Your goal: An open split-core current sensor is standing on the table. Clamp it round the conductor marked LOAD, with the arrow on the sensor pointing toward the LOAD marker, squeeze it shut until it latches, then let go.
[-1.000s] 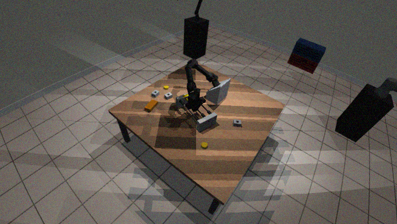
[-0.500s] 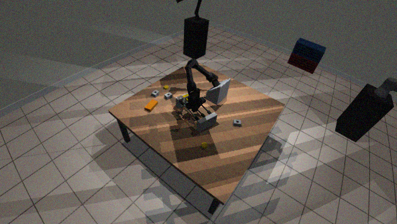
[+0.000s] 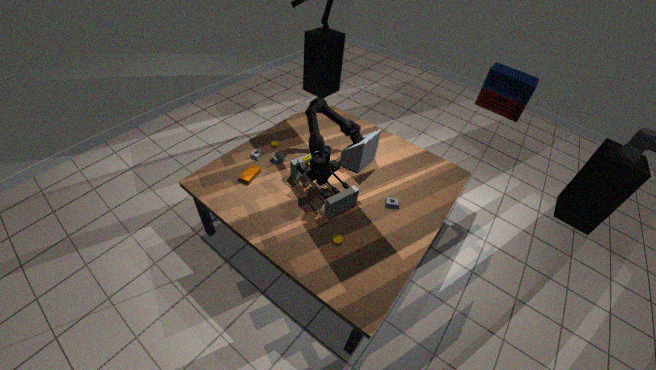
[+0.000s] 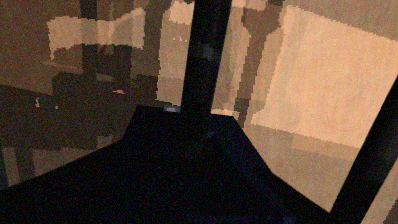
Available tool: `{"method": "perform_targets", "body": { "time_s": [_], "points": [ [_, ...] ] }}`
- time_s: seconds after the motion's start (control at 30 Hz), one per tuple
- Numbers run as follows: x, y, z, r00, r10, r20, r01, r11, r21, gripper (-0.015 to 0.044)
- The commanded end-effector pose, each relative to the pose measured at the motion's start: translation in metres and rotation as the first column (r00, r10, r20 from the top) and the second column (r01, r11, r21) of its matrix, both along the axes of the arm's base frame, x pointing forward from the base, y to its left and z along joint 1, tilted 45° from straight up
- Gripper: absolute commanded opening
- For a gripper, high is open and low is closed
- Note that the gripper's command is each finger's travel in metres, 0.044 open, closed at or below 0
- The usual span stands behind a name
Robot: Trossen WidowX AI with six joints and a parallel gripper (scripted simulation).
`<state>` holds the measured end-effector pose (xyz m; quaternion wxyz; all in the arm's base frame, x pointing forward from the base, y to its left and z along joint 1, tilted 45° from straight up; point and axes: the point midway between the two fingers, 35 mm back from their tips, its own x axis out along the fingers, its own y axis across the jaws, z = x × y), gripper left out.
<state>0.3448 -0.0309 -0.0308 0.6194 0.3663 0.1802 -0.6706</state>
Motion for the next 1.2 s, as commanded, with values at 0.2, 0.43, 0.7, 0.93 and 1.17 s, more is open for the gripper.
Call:
{"method": "perform_targets", "body": {
  "time_s": [0.2,0.43,0.7,0.93,1.17],
  "points": [
    [-0.0004,0.001,0.0002,1.0,0.003,-0.003,-0.003,1.0,-0.001,0.0],
    [-0.0004,0.001,0.0002,1.0,0.003,-0.003,-0.003,1.0,-0.001,0.0],
    [0.0026,0.0004,0.0011,0.997,-0.047,-0.055,0.048,0.999,0.018,0.0],
    [0.0026,0.0004,0.0011,0.997,-0.047,-0.055,0.048,0.999,0.018,0.0],
    [0.0026,0.0004,0.0011,0.997,-0.047,-0.055,0.048,0.999,0.018,0.0]
  ]
}}
